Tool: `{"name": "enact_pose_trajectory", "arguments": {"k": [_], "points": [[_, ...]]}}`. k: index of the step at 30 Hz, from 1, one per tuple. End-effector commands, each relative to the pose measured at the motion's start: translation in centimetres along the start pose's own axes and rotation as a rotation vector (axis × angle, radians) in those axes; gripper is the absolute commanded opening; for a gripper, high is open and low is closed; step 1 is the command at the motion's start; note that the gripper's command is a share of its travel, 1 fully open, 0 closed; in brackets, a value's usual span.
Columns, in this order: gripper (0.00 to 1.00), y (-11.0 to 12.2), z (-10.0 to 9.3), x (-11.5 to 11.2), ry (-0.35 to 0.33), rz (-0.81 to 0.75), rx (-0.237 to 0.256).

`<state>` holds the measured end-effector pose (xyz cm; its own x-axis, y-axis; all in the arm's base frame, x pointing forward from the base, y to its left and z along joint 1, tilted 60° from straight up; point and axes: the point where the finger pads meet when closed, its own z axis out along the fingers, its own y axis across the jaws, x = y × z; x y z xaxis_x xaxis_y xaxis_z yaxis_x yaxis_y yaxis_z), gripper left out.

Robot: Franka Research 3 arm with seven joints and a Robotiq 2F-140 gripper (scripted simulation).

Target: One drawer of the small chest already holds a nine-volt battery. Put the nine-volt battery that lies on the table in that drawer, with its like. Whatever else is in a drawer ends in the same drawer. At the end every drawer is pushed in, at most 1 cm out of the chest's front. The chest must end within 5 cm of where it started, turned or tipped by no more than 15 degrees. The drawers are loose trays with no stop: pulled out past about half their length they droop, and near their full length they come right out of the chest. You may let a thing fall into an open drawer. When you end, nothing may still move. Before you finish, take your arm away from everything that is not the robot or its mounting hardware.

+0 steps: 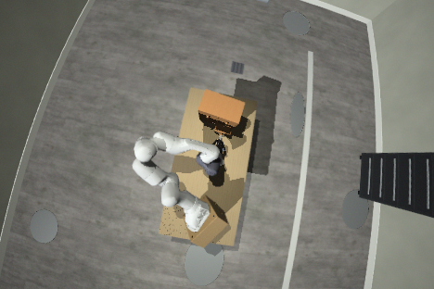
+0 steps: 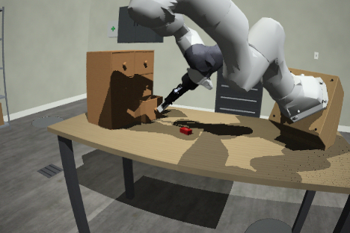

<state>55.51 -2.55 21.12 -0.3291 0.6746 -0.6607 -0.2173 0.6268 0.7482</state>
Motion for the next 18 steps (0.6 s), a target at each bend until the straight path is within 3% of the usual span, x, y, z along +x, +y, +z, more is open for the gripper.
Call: {"name": "enact_pose_trajectory", "arguments": {"k": [1,18], "points": [[0.00,-0.3,0.3,-0.1,0.004,0.020,0.009],[0.00,-0.3,2.2,-2.0,0.004,0.020,0.009]]}}
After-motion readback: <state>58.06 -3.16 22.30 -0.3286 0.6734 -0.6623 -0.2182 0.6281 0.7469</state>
